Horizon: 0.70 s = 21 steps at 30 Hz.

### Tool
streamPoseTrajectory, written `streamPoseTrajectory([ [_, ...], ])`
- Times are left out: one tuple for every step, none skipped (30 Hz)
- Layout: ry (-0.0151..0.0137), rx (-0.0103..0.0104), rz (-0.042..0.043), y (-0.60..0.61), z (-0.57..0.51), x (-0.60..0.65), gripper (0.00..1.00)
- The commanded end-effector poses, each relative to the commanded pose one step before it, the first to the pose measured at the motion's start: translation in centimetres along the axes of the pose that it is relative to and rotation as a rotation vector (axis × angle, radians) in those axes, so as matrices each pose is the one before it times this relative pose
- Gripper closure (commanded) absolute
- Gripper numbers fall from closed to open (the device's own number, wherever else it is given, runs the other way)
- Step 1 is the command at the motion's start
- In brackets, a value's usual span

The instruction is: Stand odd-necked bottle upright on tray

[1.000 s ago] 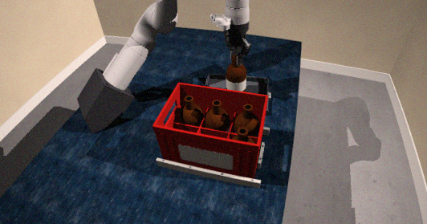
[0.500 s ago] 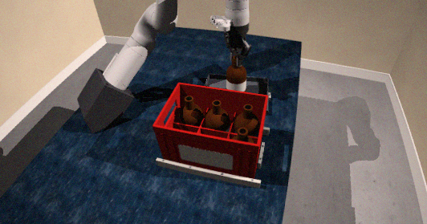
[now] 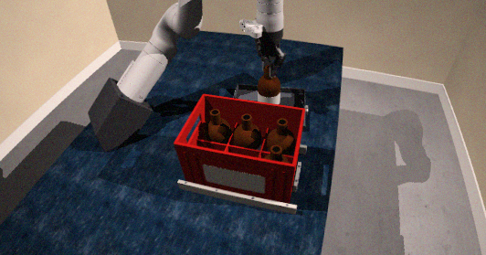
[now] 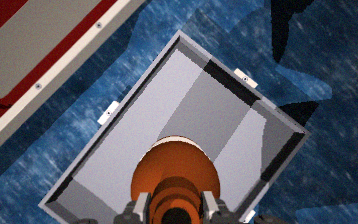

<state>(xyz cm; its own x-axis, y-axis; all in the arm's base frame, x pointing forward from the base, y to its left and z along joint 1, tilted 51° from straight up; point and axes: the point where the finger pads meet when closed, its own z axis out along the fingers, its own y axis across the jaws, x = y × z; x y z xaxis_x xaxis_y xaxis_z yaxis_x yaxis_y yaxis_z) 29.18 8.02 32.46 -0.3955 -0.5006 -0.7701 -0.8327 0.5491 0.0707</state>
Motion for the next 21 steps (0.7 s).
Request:
streamPoseTrajectory([
  [0.00114, -0.00216, -0.00153, 0.065, 0.15, -0.006, 1.0],
  [0.0, -0.00001, 0.0, 0.0, 0.04, 0.0, 1.0],
  [0.0, 0.0, 0.0, 0.0, 0.038, 0.0, 1.0],
  [0.0, 0.0, 0.0, 0.0, 0.037, 0.0, 1.0],
  [0.0, 0.0, 0.0, 0.0, 0.035, 0.0, 1.0],
  [0.0, 0.0, 0.0, 0.0, 0.0, 0.0, 1.0],
  [0.0, 0.0, 0.0, 0.0, 0.0, 0.0, 1.0],
  [0.0, 0.0, 0.0, 0.0, 0.033, 0.0, 1.0],
  [0.0, 0.0, 0.0, 0.0, 0.031, 0.0, 1.0],
  [0.0, 0.0, 0.0, 0.0, 0.029, 0.0, 1.0],
  [0.0, 0.0, 0.0, 0.0, 0.027, 0.0, 1.0],
  [0.0, 0.0, 0.0, 0.0, 0.025, 0.0, 1.0],
  [0.0, 0.0, 0.0, 0.0, 0.022, 0.0, 1.0],
  [0.0, 0.0, 0.0, 0.0, 0.02, 0.0, 1.0],
  [0.0, 0.0, 0.0, 0.0, 0.018, 0.0, 1.0],
  [0.0, 0.0, 0.0, 0.0, 0.016, 0.0, 1.0],
  [0.0, 0.0, 0.0, 0.0, 0.014, 0.0, 1.0],
  [0.0, 0.0, 0.0, 0.0, 0.012, 0.0, 1.0],
  [0.0, 0.0, 0.0, 0.0, 0.01, 0.0, 1.0],
  [0.0, 0.0, 0.0, 0.0, 0.009, 0.0, 1.0],
  [0.0, 0.0, 0.0, 0.0, 0.007, 0.0, 1.0],
])
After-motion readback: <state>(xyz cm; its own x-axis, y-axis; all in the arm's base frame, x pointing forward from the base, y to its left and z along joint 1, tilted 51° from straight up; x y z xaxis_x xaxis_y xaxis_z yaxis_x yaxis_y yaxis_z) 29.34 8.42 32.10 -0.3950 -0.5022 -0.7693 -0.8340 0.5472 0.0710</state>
